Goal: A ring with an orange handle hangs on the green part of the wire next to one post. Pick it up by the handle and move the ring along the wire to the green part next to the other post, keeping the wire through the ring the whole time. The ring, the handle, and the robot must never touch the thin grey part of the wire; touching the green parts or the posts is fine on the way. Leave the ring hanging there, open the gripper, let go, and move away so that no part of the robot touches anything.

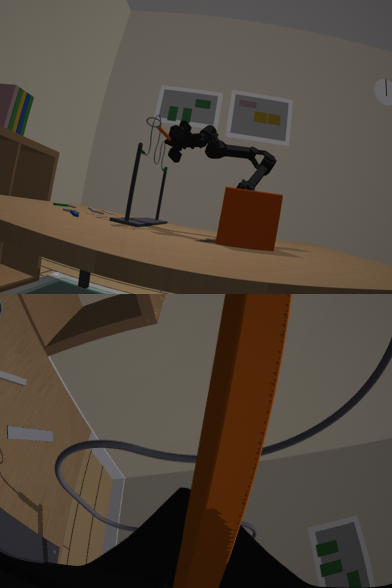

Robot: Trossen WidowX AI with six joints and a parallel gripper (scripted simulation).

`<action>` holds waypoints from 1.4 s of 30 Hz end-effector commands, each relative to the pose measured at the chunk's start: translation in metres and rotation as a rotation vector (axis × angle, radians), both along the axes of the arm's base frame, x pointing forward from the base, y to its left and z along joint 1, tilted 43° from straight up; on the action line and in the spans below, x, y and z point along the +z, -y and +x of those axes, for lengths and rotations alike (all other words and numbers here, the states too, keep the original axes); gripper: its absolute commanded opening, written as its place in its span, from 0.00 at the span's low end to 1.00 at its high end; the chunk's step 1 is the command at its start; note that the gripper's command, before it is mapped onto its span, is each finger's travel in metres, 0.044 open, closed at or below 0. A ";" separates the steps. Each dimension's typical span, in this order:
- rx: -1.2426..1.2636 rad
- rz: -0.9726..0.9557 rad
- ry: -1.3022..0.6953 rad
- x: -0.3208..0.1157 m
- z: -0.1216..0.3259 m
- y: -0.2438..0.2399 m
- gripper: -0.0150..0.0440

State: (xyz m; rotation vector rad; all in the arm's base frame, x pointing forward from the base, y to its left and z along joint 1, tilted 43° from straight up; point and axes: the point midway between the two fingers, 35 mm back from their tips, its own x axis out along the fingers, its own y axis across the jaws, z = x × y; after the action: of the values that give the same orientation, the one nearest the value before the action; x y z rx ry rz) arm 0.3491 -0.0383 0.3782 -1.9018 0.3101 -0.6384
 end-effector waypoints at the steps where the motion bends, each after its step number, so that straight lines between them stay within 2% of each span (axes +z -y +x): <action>1: 0.005 -0.054 -0.001 0.003 0.000 -0.002 0.00; 42: -0.004 -0.563 -0.058 0.021 0.001 -0.015 0.00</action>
State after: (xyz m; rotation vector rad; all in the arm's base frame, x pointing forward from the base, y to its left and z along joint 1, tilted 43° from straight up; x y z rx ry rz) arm 0.3504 -0.0257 0.3969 -2.4204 0.1993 -0.7162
